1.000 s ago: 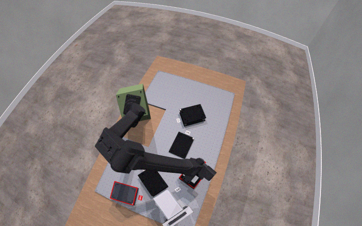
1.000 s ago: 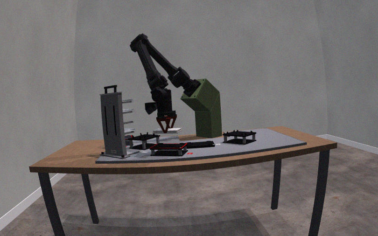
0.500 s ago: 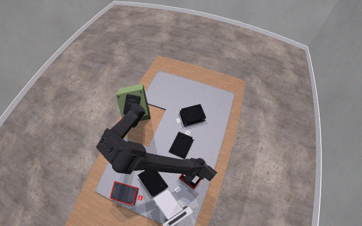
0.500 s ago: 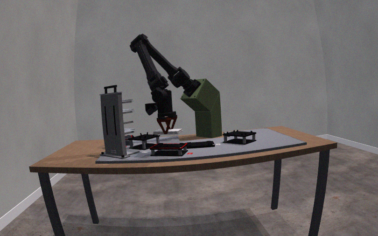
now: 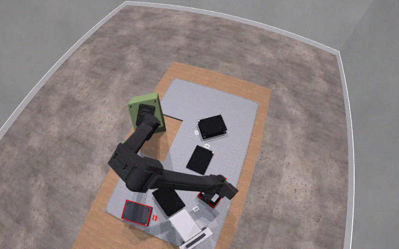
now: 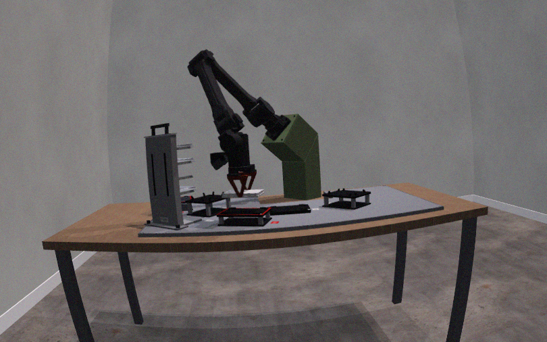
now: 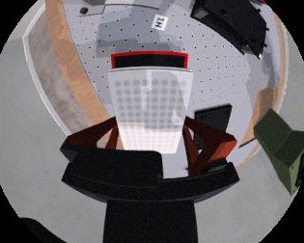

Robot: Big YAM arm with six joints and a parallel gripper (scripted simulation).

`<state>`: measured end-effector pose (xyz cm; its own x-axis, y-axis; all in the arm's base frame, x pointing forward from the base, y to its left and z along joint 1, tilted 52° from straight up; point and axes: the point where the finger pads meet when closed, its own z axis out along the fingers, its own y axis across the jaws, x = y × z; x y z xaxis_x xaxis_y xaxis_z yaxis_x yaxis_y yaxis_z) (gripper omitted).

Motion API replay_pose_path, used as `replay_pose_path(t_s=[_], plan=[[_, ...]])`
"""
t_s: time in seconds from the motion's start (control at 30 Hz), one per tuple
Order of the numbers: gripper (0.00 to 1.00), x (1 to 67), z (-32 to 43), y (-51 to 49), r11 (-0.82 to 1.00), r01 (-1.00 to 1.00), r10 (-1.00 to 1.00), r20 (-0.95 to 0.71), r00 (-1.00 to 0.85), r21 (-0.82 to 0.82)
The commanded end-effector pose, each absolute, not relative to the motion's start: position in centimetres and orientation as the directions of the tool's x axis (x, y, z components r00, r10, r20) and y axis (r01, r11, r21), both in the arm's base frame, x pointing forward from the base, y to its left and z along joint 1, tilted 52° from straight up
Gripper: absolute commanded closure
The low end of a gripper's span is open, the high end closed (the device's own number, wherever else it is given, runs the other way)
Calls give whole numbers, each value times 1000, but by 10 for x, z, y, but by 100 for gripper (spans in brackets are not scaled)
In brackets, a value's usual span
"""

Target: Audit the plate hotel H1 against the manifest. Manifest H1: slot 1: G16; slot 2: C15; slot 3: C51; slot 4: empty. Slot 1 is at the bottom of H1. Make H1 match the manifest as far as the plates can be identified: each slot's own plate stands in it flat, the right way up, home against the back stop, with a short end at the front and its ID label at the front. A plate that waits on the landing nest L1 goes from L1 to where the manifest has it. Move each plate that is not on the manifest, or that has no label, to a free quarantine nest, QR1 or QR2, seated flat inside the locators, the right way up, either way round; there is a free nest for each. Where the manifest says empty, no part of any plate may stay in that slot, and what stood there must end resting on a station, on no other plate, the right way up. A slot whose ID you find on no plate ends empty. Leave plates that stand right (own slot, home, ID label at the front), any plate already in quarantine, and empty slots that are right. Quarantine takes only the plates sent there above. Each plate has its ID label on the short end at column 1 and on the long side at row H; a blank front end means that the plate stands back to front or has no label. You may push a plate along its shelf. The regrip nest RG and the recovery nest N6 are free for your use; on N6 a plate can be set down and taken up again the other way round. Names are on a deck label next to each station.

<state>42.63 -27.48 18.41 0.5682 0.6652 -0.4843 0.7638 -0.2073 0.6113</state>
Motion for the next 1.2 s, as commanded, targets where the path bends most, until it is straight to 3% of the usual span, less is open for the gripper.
replay_pose_path(t_s=[0.0,1.17], plan=[[14,434,201,-287,-196,745,653,-482,584,638],[14,440,184,-302,-197,750,654,-485,580,631]])
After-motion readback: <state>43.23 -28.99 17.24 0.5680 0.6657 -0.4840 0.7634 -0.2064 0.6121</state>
